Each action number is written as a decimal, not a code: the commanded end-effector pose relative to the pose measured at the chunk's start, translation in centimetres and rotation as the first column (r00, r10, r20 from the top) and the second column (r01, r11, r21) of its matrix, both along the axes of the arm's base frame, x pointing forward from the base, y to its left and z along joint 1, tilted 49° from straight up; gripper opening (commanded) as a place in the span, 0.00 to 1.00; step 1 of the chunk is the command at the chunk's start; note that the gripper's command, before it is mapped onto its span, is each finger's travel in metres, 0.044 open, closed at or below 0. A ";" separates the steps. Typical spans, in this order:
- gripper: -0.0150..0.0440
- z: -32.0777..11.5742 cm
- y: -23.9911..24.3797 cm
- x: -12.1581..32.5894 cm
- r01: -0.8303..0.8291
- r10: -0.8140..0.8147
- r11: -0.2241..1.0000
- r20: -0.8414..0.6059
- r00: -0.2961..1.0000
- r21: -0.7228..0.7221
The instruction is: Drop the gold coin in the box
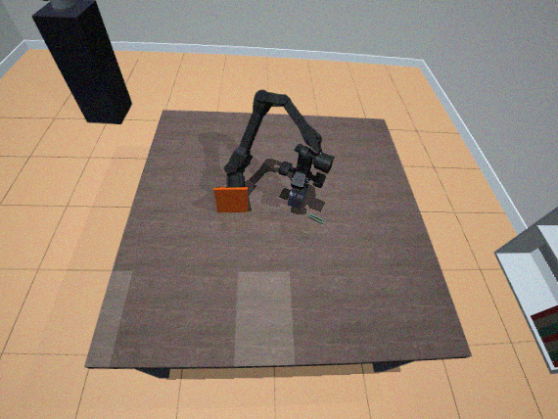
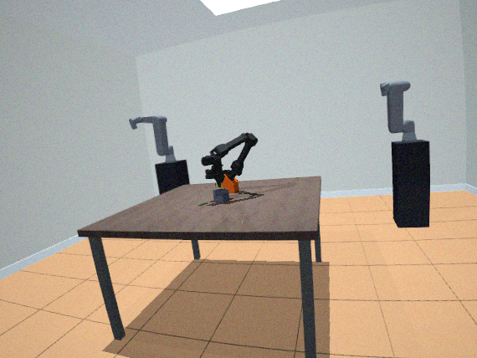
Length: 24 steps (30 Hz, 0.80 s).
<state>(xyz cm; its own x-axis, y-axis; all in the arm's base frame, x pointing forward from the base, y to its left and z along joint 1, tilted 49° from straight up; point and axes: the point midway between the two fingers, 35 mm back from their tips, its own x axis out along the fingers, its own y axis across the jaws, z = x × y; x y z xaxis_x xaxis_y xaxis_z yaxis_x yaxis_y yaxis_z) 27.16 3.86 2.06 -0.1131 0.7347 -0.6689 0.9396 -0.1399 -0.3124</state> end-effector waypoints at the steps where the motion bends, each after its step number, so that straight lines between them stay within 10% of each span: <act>1: 0.25 -0.2 0.2 -0.1 0.004 -0.004 1.000 -0.005 1.000 0.003; 24: 0.62 -0.1 0.0 0.0 0.000 0.000 1.000 0.000 1.000 0.000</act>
<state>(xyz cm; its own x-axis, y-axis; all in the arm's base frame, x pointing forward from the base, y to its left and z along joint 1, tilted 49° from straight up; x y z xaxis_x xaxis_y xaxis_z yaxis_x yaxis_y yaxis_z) 27.13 4.09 1.84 -0.1126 0.7352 -0.6685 0.9386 -0.1420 -0.3143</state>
